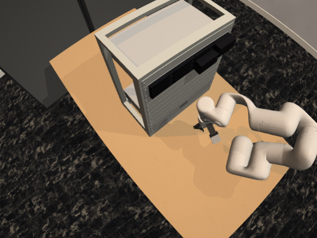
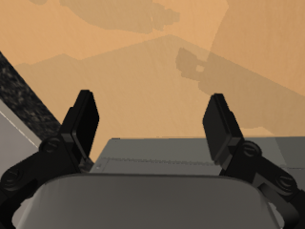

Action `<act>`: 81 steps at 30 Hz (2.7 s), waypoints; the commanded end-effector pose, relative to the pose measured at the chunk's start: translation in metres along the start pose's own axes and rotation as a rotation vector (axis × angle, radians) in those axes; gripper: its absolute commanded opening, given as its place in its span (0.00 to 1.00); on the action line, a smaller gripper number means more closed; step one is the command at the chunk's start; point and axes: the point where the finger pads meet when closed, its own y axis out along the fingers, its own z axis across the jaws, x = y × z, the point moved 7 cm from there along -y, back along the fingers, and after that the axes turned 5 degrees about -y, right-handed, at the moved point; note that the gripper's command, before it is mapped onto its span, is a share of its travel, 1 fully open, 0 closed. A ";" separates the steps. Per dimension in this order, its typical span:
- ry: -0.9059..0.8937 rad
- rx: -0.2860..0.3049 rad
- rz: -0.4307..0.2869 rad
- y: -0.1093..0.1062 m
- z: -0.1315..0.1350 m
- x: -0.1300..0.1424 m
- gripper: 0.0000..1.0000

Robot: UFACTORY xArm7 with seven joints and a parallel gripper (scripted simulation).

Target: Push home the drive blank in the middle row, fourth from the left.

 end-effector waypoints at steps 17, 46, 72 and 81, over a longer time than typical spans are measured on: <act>0.320 0.014 0.083 0.000 -0.022 -0.005 1.00; 1.041 0.073 0.283 -0.005 -0.059 -0.022 1.00; 1.600 0.162 0.471 -0.017 -0.078 -0.034 1.00; 1.812 0.211 0.558 -0.023 -0.084 -0.037 1.00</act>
